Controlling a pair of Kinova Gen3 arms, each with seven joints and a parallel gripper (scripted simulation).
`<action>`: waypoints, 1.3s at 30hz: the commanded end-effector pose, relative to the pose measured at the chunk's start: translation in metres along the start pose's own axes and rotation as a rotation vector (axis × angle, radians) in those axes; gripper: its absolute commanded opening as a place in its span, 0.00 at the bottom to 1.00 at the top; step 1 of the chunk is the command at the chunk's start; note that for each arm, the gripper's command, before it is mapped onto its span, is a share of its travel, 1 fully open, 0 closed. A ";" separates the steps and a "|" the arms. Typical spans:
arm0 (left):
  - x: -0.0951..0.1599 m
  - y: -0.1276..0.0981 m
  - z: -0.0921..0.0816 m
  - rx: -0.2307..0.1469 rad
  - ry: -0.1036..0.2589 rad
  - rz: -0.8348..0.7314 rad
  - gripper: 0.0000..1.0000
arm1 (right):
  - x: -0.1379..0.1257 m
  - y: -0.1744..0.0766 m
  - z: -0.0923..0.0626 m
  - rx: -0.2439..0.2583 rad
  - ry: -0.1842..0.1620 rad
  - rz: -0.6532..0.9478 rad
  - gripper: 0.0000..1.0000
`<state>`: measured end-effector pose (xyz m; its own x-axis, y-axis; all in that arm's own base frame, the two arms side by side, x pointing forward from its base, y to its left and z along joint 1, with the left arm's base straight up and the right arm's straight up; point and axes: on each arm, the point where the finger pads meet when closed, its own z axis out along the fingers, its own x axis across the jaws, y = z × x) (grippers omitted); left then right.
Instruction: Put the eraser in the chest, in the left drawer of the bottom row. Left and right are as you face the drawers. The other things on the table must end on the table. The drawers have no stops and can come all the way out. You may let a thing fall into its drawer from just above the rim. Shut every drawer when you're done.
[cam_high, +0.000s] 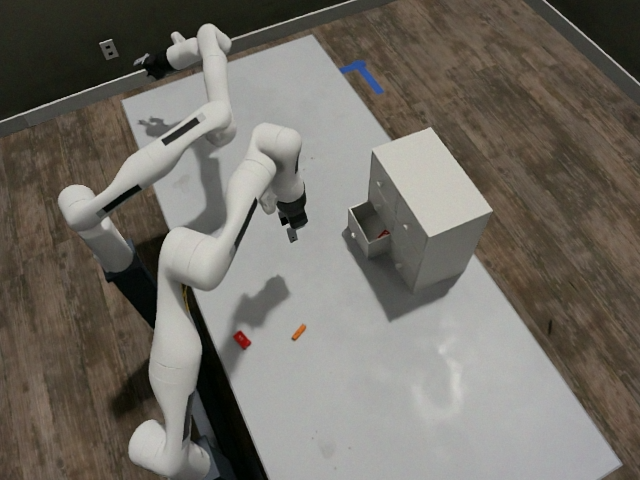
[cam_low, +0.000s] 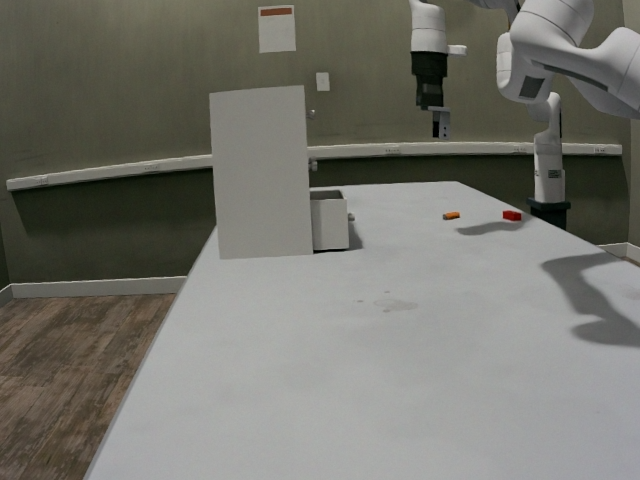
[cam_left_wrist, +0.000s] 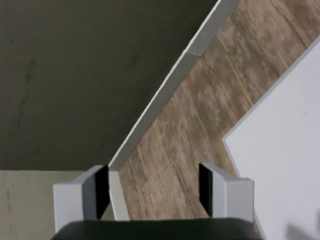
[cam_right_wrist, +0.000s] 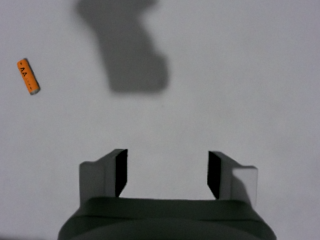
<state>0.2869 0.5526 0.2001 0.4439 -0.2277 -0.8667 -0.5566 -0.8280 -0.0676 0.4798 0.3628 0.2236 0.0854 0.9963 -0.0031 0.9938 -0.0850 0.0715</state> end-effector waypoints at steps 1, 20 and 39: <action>-0.001 0.000 -0.001 0.001 0.000 -0.002 1.00 | 0.000 0.002 0.002 -0.040 0.003 0.000 1.00; -0.001 0.000 -0.001 0.001 0.000 -0.002 1.00 | 0.000 0.018 0.028 -0.345 0.004 0.000 1.00; -0.001 0.000 -0.001 0.001 0.000 -0.002 1.00 | 0.000 0.038 0.059 -0.713 0.002 0.002 1.00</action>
<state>0.2869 0.5526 0.2001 0.4439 -0.2277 -0.8667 -0.5566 -0.8280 -0.0676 0.5161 0.3601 0.1728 0.0786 0.9969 -0.0070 0.7737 -0.0566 0.6310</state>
